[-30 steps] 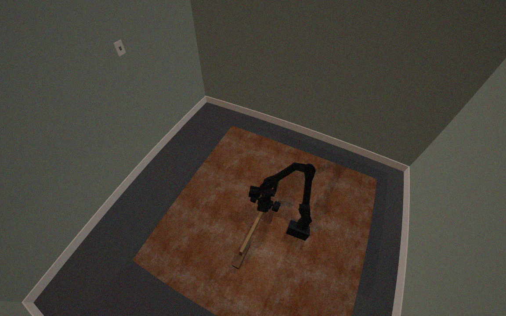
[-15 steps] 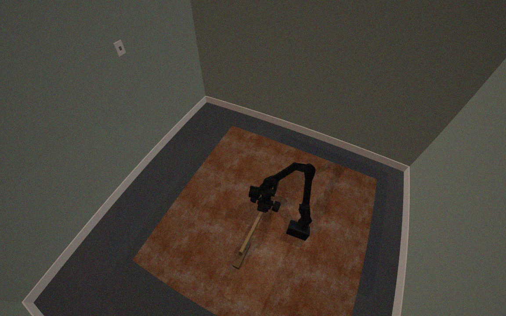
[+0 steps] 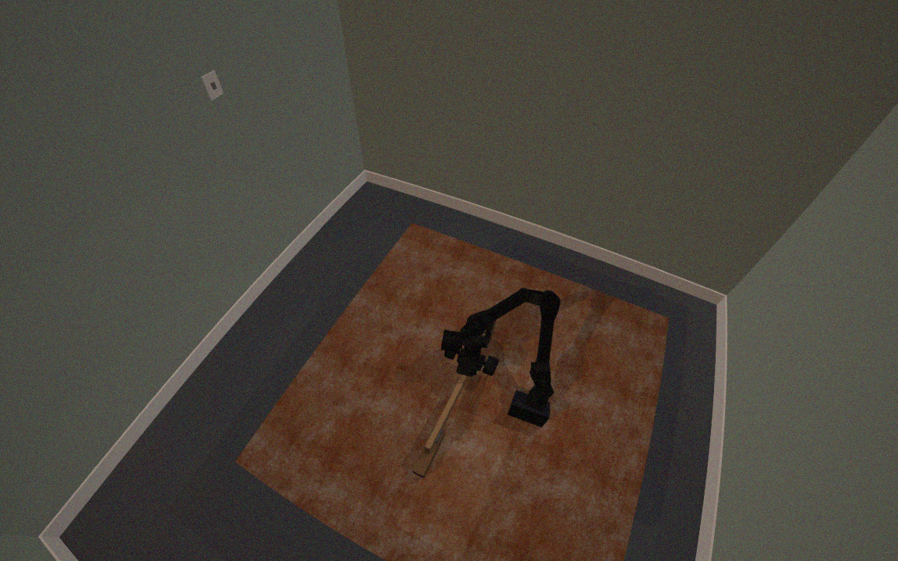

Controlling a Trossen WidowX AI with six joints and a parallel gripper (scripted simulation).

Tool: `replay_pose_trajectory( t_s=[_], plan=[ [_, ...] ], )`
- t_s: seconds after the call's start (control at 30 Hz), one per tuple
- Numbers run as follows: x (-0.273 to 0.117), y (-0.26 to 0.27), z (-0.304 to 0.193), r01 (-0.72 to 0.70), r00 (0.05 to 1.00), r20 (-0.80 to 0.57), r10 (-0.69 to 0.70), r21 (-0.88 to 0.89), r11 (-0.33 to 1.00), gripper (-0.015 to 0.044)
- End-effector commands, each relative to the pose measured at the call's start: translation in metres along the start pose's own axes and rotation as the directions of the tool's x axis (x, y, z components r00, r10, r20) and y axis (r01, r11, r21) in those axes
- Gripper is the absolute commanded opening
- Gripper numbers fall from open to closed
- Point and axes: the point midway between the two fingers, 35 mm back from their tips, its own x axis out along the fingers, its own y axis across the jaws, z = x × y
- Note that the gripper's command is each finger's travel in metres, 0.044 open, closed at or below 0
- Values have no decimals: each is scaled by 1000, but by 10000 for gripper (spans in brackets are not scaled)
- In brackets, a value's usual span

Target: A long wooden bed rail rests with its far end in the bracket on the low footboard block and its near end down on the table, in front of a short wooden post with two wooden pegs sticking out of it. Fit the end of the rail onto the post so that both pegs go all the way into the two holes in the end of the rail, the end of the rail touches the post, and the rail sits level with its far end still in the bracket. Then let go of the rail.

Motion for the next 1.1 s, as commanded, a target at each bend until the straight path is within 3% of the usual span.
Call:
replay_pose_trajectory(
  t_s=[0.0,1.07],
  plan=[
    [-4,-1,1,4,1000,8,-4,-1,1000,0],
    [-20,-2,1,4,1000,8,-4,-1,1000,0]
  ],
)
